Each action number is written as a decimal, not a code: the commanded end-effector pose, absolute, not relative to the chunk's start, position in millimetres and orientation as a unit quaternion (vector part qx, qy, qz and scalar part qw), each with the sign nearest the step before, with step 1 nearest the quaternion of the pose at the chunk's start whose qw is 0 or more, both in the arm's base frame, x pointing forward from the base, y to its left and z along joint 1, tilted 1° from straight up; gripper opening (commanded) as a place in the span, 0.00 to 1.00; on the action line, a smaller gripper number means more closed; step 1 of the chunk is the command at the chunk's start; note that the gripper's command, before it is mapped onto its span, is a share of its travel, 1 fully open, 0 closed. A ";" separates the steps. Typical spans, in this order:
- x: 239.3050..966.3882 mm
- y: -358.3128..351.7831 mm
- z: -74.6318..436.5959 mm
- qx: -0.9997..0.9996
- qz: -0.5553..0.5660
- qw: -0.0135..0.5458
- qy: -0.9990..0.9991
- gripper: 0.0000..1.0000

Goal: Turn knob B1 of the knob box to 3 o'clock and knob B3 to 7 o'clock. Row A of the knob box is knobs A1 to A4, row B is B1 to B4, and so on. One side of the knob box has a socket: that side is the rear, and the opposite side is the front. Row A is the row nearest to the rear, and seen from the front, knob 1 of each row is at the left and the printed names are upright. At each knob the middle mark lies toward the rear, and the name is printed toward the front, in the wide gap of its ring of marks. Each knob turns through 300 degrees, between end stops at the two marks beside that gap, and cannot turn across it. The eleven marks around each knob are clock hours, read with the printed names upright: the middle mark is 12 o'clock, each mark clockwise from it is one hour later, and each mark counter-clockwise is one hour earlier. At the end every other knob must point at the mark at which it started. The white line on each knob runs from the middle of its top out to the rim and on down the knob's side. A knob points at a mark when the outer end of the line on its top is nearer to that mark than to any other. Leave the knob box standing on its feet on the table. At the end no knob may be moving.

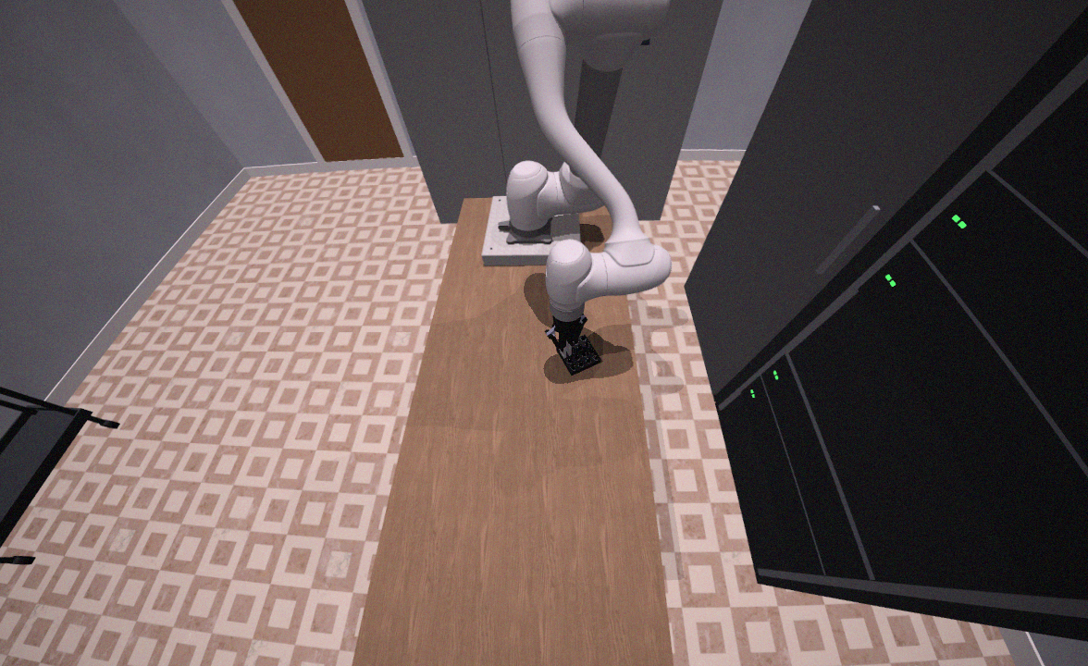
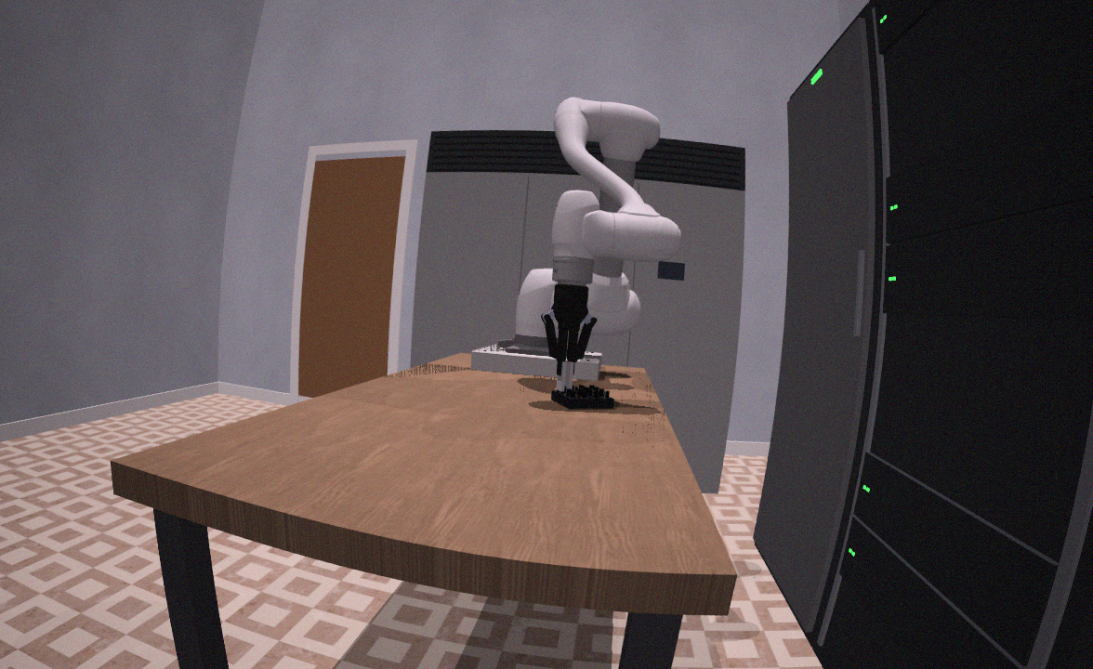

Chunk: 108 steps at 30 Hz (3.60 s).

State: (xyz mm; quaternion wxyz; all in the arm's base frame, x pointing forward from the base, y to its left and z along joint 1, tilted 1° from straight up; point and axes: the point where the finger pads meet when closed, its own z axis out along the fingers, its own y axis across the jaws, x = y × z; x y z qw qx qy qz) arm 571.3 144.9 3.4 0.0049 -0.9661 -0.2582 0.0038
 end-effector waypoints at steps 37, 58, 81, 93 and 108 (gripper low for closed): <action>571.3 145.0 3.5 -0.972 0.004 0.005 -0.234 0.05; 571.3 145.0 3.5 -0.995 0.004 0.004 -0.101 0.05; 571.3 145.0 3.5 -0.991 0.005 0.003 0.133 0.05; 571.3 145.0 3.5 -0.958 0.006 0.002 0.288 0.05; 571.3 145.0 3.5 -0.906 0.006 0.001 0.424 0.05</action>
